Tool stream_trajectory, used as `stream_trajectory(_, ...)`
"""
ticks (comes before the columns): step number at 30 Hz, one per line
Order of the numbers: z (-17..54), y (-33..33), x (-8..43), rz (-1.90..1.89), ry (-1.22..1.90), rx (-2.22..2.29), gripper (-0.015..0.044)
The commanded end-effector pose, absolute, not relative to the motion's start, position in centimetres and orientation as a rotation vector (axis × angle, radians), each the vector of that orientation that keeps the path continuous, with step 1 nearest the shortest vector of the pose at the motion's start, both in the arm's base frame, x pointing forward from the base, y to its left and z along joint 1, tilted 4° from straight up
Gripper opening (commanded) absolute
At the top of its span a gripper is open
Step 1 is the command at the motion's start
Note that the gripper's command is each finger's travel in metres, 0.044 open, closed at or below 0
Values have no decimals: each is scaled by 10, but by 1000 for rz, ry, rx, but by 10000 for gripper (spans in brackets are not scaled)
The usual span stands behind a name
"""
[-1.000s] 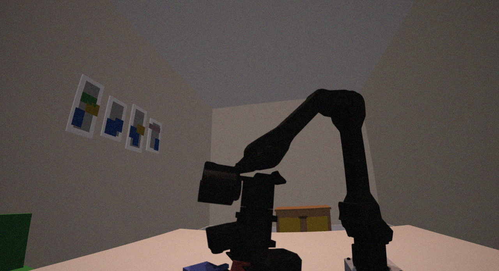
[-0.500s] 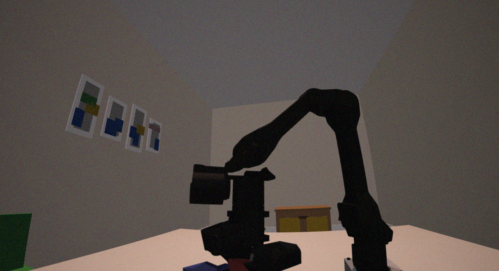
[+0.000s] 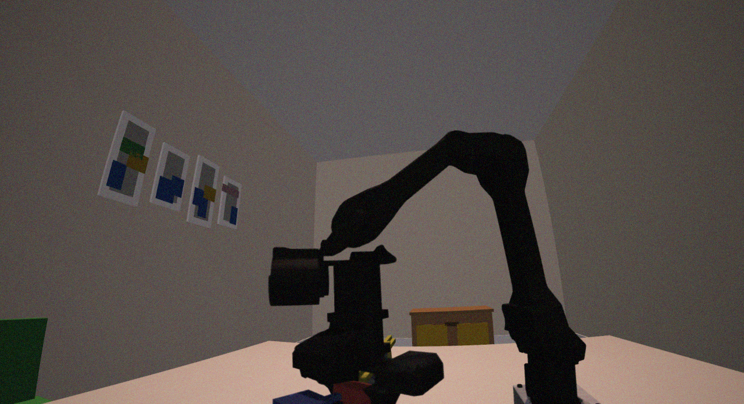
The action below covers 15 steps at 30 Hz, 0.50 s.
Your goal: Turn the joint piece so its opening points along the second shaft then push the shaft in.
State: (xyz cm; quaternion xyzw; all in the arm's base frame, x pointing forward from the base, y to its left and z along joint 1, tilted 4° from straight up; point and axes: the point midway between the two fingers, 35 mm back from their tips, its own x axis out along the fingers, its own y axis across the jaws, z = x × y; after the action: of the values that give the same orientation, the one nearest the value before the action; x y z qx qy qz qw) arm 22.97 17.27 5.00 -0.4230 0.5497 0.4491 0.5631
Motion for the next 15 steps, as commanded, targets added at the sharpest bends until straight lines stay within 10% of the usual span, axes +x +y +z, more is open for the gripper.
stream_trajectory(1, 51, 172, 233, 1096, 1282, -1066, 0)
stream_trajectory(15, 55, 170, 244, 1215, 1223, -1298, 0)
